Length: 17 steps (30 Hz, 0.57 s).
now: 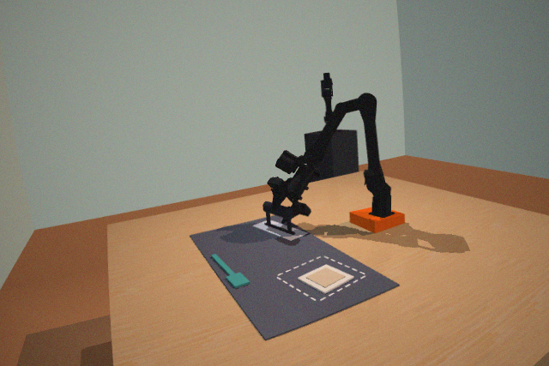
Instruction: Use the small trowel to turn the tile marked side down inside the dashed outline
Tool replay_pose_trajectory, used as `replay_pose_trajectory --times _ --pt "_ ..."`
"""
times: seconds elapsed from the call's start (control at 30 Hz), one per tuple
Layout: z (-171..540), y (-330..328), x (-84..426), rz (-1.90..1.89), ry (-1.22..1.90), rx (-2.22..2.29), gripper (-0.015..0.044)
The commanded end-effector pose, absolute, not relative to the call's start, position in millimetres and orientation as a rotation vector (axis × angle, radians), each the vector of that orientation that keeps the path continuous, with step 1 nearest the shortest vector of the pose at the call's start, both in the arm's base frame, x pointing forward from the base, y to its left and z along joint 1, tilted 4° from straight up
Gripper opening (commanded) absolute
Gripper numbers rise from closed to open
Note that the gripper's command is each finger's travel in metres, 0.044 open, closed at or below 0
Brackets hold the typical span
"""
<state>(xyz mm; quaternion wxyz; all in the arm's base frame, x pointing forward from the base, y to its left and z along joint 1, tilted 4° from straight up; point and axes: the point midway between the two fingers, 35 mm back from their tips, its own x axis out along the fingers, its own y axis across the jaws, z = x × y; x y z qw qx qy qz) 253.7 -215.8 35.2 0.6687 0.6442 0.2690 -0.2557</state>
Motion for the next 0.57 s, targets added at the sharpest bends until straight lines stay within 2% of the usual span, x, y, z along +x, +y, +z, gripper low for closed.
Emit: replay_pose_trajectory --times 0.0,0.33,0.53 --pt "48.0 -218.7 242.1 -0.576 0.6 1.448 0.03" --pt "76.7 -216.6 212.3 -0.582 0.602 1.45 0.03" --pt "150.0 -186.5 186.9 -0.59 0.605 1.453 0.03"
